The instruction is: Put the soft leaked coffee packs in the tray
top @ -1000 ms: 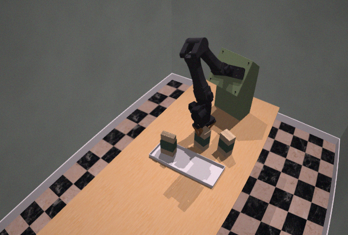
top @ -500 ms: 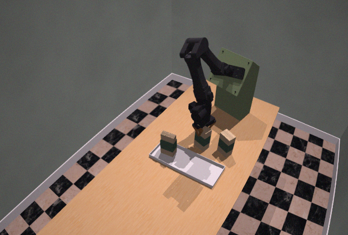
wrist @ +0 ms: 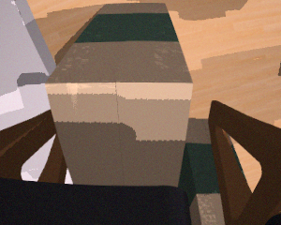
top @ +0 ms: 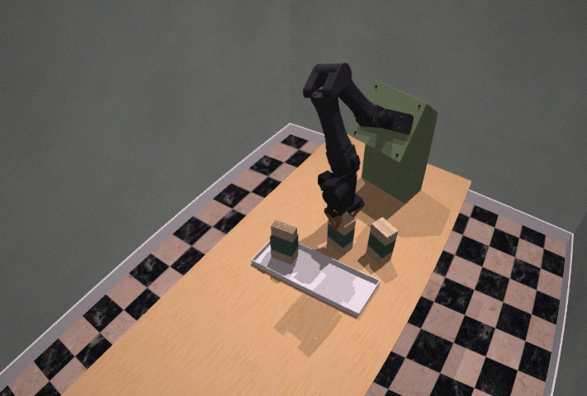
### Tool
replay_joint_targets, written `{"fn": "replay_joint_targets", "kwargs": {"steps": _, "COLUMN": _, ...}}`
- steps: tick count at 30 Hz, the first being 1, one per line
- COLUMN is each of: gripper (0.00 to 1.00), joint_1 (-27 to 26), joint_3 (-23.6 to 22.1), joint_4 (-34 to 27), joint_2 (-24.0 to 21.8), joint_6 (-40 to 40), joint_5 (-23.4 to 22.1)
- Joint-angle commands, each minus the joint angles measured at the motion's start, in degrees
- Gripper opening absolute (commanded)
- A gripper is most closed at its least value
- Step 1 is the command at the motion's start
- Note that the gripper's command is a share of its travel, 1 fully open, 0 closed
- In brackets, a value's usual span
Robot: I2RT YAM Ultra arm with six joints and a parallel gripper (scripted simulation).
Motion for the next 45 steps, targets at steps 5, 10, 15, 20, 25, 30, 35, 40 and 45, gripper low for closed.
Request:
{"fn": "replay_joint_targets", "kwargs": {"steps": 5, "gripper": 0.79, "joint_1": -0.5, "joint_3": 1.5, "joint_4": 0.1, "joint_2": -0.2, "joint_6": -0.4, "joint_5": 0.3}}
{"fn": "replay_joint_targets", "kwargs": {"steps": 10, "gripper": 0.79, "joint_1": -0.5, "joint_3": 1.5, "joint_4": 0.1, "joint_2": -0.2, "joint_6": -0.4, "joint_5": 0.3}}
{"fn": "replay_joint_targets", "kwargs": {"steps": 15, "gripper": 0.79, "joint_1": -0.5, "joint_3": 1.5, "joint_4": 0.1, "joint_2": -0.2, "joint_6": -0.4, "joint_5": 0.3}}
{"fn": "replay_joint_targets", "kwargs": {"steps": 20, "gripper": 0.79, "joint_1": -0.5, "joint_3": 1.5, "joint_4": 0.0, "joint_2": -0.3, "joint_6": -0.4, "joint_5": 0.3}}
{"fn": "replay_joint_targets", "kwargs": {"steps": 25, "gripper": 0.79, "joint_1": 1.0, "joint_3": -0.1, "joint_4": -2.3, "joint_2": -3.2, "joint_6": 0.5, "joint_5": 0.8}}
{"fn": "replay_joint_targets", "kwargs": {"steps": 30, "gripper": 0.79, "joint_1": 2.5, "joint_3": -1.7, "joint_4": -7.6, "joint_2": -8.9, "joint_6": 1.3, "joint_5": 2.1}}
{"fn": "replay_joint_targets", "kwargs": {"steps": 35, "gripper": 0.79, "joint_1": 5.2, "joint_3": -1.6, "joint_4": -15.4, "joint_2": -16.4, "joint_6": 2.6, "joint_5": 4.2}}
{"fn": "replay_joint_targets", "kwargs": {"steps": 40, "gripper": 0.79, "joint_1": 7.2, "joint_3": 1.0, "joint_4": -20.6, "joint_2": -21.2, "joint_6": 3.9, "joint_5": 5.7}}
{"fn": "replay_joint_targets", "kwargs": {"steps": 45, "gripper": 0.79, "joint_1": 8.8, "joint_3": 1.8, "joint_4": -24.6, "joint_2": -23.7, "joint_6": 5.1, "joint_5": 7.1}}
